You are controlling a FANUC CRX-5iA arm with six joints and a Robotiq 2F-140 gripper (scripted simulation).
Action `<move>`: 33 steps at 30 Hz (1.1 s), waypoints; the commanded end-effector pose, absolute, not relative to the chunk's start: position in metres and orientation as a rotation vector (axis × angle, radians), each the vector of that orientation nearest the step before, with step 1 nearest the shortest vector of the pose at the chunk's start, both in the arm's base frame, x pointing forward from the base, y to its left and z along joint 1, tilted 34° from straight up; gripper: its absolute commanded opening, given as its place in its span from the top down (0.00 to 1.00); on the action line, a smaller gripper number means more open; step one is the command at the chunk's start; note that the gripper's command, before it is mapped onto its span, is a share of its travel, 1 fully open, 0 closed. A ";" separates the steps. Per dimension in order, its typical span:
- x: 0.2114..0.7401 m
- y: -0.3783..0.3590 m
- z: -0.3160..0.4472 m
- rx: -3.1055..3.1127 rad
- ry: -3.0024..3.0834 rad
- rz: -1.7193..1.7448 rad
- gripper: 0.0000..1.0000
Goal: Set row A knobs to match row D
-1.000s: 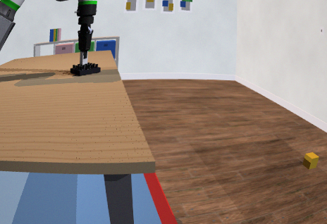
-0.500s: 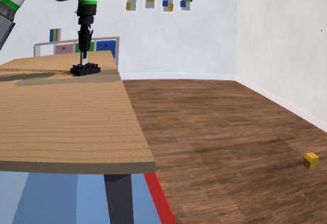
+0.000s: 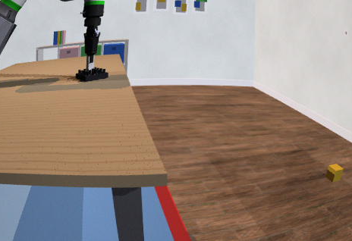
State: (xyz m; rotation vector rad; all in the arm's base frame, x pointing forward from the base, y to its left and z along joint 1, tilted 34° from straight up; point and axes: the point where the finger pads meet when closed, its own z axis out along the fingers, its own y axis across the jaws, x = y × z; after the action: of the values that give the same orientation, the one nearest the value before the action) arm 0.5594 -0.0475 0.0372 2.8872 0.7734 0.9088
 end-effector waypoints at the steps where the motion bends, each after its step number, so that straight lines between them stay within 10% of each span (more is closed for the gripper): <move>1: 0.559 -0.048 0.037 2.887 0.773 0.909 0.95; 33: 0.559 -0.048 0.037 2.796 0.951 0.894 0.95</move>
State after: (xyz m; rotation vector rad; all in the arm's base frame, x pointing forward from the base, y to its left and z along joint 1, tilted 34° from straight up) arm 0.5594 -0.0475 0.0373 2.8163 0.9149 0.8954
